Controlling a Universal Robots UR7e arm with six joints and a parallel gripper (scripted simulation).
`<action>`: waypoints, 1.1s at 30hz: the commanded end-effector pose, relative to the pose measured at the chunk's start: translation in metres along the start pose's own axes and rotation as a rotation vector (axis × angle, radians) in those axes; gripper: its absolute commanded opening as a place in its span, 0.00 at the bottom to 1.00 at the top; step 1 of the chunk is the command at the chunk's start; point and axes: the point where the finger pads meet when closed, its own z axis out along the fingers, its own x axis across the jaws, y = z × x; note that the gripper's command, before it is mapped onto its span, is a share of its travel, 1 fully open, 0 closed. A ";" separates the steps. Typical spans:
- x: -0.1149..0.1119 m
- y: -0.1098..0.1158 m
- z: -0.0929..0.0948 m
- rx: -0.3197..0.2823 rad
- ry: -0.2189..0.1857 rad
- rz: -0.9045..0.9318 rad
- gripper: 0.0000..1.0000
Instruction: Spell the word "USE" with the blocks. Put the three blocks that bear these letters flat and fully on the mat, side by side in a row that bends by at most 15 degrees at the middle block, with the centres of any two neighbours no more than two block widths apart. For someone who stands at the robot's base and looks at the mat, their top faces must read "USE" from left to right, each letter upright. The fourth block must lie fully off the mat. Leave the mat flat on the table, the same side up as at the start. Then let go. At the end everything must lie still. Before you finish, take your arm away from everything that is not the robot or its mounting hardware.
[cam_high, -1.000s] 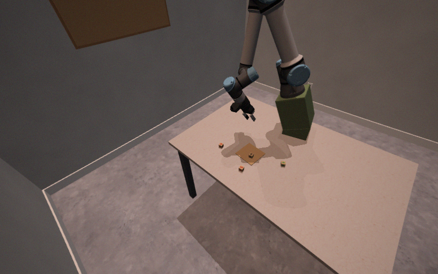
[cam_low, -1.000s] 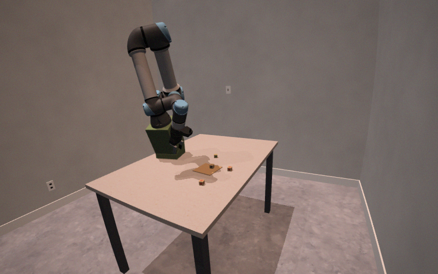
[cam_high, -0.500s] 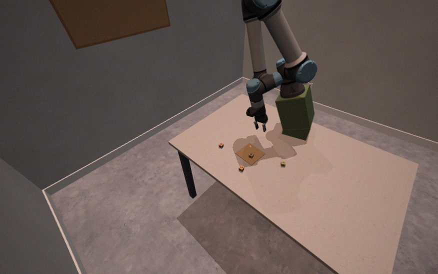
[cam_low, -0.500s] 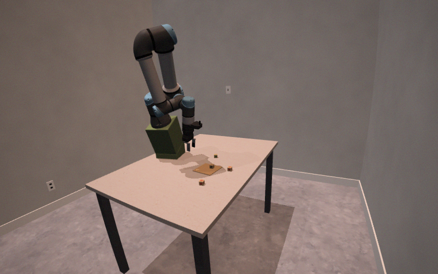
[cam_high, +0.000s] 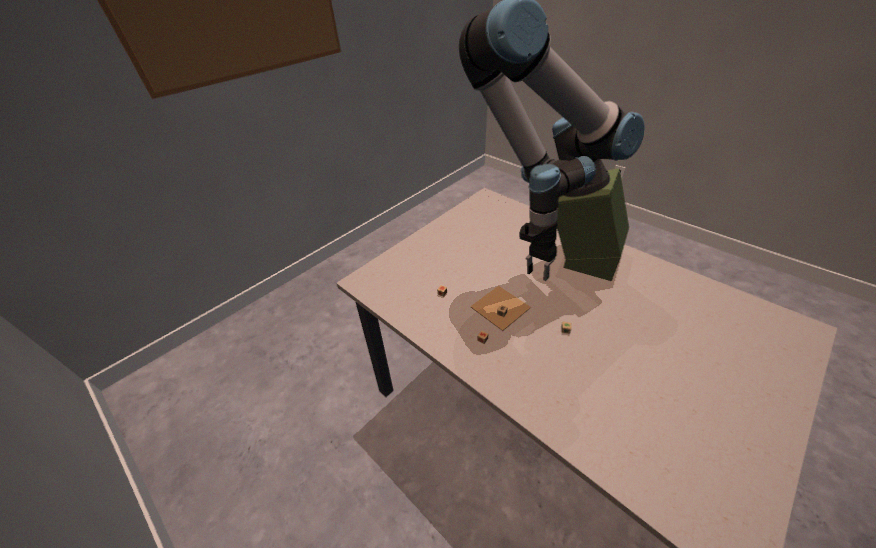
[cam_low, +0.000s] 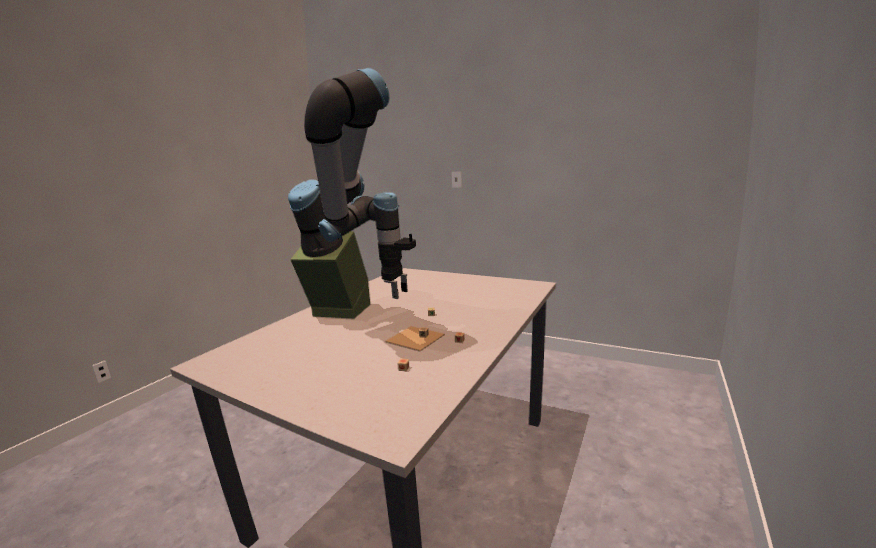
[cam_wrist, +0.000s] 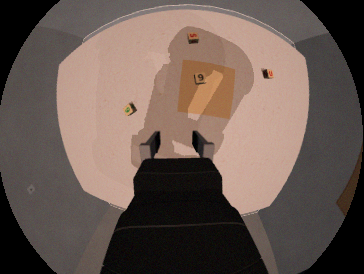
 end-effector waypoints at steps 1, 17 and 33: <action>-0.028 -0.008 0.006 0.072 0.024 -0.002 1.00; -0.087 -0.023 0.021 0.218 0.074 -0.004 1.00; -0.125 -0.035 0.031 0.312 0.109 -0.007 1.00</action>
